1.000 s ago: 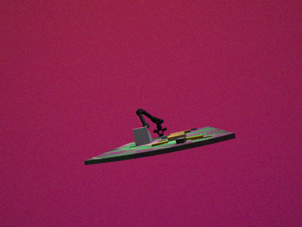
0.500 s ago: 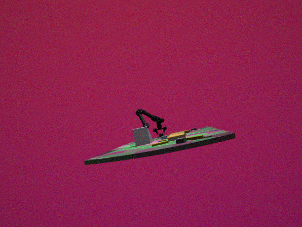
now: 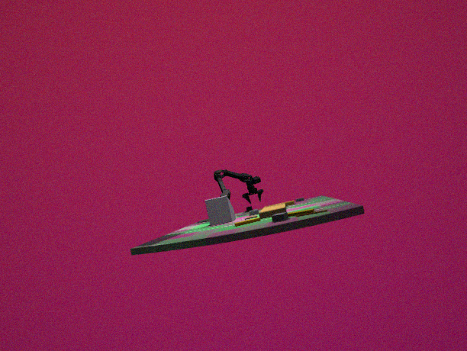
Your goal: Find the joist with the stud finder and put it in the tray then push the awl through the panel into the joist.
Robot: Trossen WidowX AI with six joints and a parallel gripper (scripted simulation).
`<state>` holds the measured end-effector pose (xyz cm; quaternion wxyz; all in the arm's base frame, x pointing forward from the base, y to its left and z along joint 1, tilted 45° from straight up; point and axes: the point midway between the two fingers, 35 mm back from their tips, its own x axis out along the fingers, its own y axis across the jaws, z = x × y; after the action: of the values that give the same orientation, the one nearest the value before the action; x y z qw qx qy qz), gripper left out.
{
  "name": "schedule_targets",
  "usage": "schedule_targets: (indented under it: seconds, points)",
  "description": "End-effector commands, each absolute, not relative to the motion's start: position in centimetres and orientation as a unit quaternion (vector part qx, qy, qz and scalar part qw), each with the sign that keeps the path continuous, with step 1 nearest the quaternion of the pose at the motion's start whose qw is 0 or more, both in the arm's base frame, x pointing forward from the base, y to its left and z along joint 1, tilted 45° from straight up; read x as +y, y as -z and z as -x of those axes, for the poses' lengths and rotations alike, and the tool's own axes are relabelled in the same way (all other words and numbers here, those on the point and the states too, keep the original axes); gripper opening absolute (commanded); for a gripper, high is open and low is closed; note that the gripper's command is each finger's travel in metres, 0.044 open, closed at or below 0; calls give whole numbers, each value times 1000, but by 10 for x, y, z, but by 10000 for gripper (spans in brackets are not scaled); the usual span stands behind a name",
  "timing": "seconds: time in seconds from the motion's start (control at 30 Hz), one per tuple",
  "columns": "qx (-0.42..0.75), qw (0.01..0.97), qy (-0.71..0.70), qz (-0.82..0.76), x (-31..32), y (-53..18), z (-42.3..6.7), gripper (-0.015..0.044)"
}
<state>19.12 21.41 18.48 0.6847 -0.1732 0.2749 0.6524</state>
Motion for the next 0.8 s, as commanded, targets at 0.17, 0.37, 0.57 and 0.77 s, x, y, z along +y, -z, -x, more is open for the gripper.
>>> schedule_targets:
  seconds: [0.17, 0.37, 0.57, 0.77]
  points:
    - [463, 708, -526, 85, 132, -75, -275, 440]
    - [563, 694, -449, -5, 63, 1, -286, 440]
    - [635, 660, -385, -113, 3, 70, -261, 440]
    - [656, 642, -363, -159, -15, 95, -243, 440]
